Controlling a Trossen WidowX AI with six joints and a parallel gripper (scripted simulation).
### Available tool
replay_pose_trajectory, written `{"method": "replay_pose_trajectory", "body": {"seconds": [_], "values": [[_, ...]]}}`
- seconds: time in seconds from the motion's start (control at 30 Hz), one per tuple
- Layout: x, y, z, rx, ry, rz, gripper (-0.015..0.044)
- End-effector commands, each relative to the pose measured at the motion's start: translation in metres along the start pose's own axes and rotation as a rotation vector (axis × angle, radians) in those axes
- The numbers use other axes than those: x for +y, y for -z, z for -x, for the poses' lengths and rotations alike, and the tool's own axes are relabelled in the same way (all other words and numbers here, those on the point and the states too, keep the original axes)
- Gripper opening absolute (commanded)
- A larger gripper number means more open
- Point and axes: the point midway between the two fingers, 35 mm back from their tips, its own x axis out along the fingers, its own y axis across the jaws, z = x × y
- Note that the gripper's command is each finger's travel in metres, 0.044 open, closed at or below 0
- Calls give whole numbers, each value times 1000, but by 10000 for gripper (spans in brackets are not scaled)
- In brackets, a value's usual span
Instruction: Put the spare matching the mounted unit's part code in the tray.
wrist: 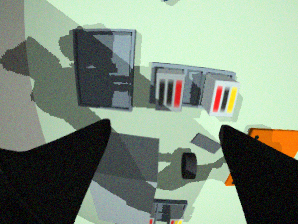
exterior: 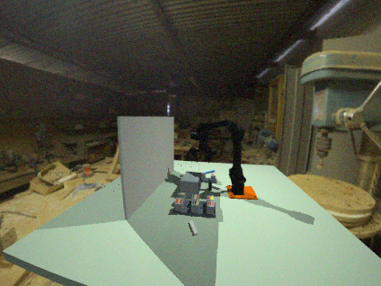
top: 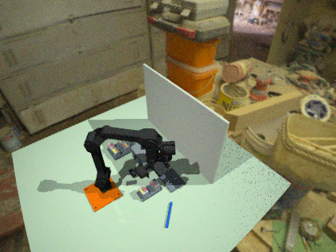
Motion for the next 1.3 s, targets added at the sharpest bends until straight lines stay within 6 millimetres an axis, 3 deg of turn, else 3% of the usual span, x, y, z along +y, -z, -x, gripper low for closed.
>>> {"method": "replay_pose_trajectory", "body": {"seconds": [0.0, 0.1, 0.47, 1.27], "values": [[-4, 0, -19, 4, 5, -11, 309], [-7, 0, -35, 4, 6, -11, 300], [-7, -1, -38, 4, 6, -11, 300], [-5, -2, -78, 4, 6, -11, 300]]}}
